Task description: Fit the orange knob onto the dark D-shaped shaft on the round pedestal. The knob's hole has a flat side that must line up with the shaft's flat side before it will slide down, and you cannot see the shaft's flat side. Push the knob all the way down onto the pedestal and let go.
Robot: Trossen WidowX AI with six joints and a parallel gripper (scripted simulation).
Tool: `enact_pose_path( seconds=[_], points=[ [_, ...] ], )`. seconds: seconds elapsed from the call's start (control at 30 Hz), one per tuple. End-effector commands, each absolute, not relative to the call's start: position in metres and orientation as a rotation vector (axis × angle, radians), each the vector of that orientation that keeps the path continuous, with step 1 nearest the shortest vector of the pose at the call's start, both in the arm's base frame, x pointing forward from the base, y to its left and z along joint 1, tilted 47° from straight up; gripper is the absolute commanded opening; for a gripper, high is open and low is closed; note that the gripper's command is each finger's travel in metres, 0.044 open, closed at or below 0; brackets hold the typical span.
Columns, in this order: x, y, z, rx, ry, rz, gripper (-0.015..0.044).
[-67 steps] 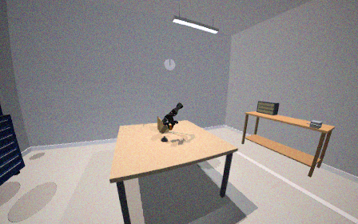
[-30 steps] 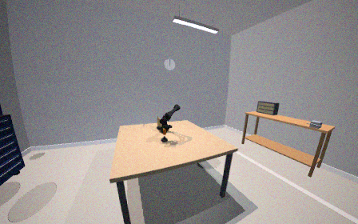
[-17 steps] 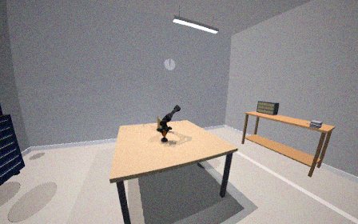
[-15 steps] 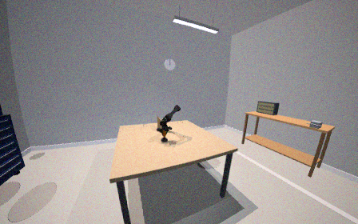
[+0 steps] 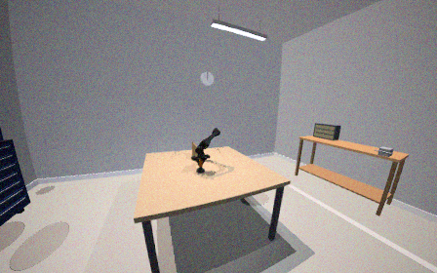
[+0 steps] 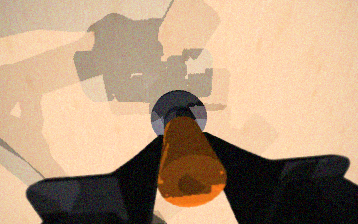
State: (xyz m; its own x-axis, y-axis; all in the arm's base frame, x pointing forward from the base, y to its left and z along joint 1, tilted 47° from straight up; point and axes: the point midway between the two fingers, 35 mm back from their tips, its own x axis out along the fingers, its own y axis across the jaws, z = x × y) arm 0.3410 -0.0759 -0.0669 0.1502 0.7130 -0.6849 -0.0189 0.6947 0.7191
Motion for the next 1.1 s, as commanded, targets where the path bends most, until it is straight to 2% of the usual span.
enact_pose_path(
  seconds=[0.0,1.07],
  points=[
    [0.3415,-0.0747,-0.0673,0.653,1.328,0.582,0.0000],
    [0.3415,-0.0747,-0.0674,0.693,1.346,0.551,0.0000]
  ],
)
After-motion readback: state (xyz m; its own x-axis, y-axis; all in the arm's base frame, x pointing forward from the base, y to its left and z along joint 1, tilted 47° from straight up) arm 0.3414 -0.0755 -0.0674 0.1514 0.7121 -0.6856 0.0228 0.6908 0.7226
